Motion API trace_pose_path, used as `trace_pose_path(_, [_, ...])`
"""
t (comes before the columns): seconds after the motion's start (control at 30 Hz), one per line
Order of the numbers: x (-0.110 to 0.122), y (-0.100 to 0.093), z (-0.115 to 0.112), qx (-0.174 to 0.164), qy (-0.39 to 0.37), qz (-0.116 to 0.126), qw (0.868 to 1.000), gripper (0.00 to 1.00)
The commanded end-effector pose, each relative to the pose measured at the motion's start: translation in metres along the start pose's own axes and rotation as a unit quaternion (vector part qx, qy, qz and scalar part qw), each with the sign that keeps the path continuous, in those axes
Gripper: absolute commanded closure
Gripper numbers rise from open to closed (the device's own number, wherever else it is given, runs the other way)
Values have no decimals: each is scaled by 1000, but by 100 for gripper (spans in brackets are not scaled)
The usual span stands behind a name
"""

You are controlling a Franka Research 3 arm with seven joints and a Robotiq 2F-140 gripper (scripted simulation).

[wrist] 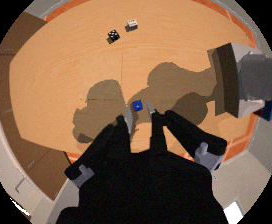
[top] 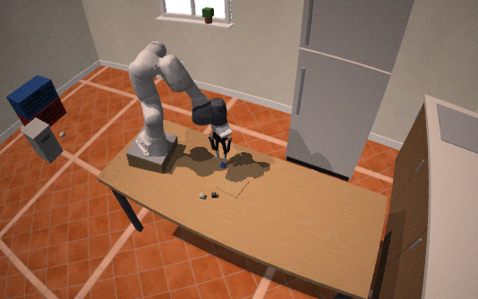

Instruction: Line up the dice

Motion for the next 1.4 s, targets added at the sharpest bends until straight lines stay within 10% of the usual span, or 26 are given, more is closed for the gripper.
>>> trace_pose_path(0.0, [-3,3,-1,-2,-4,4,1000,75])
trace_pose_path(1.37, [-3,44,-1,-2,-4,4,1000,75])
Point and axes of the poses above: the point where the finger pads meet when closed, its own y axis out along the fingers, its own x axis across the jaws, z = x × y, the point moved 10 cm from there along -y, back along the fingers, and after that the axes turned 4 degrees about -y, right-handed, at the moved point
